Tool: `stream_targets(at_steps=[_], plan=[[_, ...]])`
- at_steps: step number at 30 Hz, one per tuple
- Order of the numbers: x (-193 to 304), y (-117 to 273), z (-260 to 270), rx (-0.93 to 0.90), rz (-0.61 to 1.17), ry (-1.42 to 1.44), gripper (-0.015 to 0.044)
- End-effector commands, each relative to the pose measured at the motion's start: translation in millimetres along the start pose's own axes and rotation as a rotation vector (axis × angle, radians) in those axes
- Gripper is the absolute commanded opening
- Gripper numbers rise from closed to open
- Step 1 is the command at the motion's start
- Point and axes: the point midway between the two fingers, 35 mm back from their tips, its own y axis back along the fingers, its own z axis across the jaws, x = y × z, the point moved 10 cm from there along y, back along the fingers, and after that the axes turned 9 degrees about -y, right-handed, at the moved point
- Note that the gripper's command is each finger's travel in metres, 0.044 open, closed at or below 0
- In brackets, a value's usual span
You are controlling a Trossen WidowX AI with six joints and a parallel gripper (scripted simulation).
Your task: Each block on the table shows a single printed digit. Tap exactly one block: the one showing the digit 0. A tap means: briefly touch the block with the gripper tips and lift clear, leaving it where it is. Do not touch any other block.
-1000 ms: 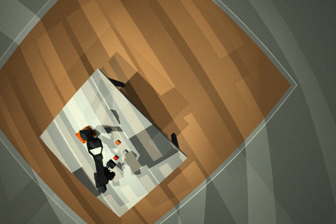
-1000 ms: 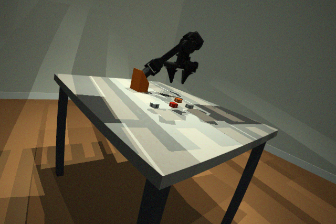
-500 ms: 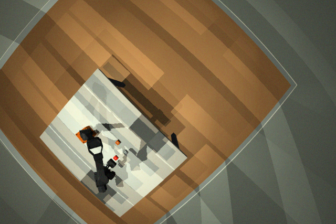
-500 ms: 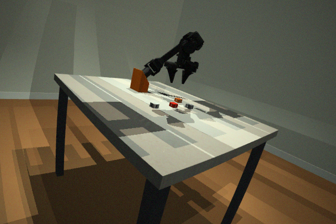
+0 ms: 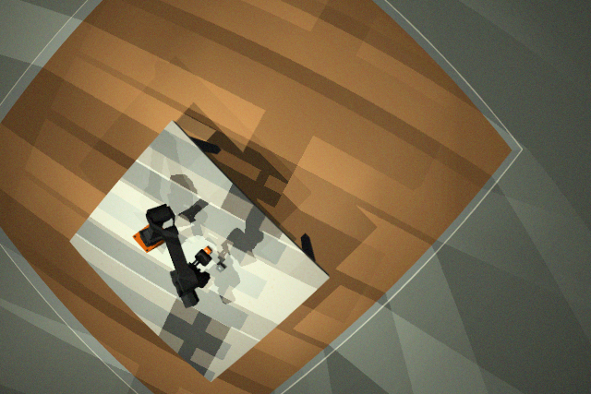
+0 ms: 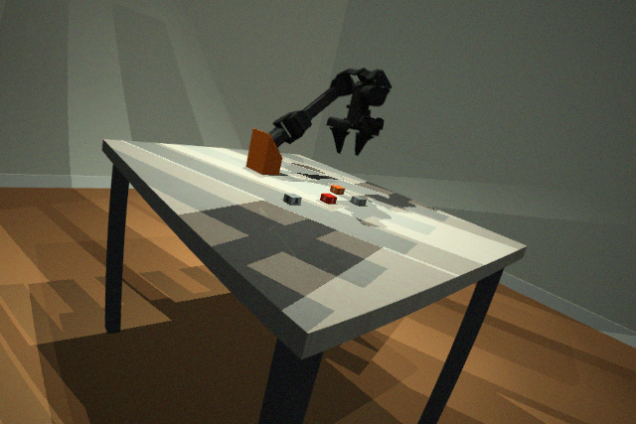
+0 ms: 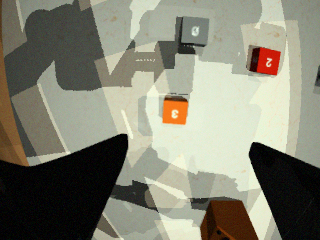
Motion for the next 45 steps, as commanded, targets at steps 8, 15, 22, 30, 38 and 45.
stream_targets(at_steps=[8, 15, 22, 30, 38, 45], plan=[[5.6, -1.7, 2.3, -0.007, 0.005, -0.012, 0.0400], [5.6, -1.7, 2.3, -0.007, 0.005, -0.012, 0.0400], [-34.2, 2.5, 8.3, -0.006, 0.003, -0.010, 0.0400], [-96.1, -1.2, 15.0, -0.008, 0.000, -0.007, 0.0400], [-96.1, -1.2, 15.0, -0.008, 0.000, -0.007, 0.0400], [-96.1, -1.2, 15.0, -0.008, 0.000, -0.007, 0.0400]])
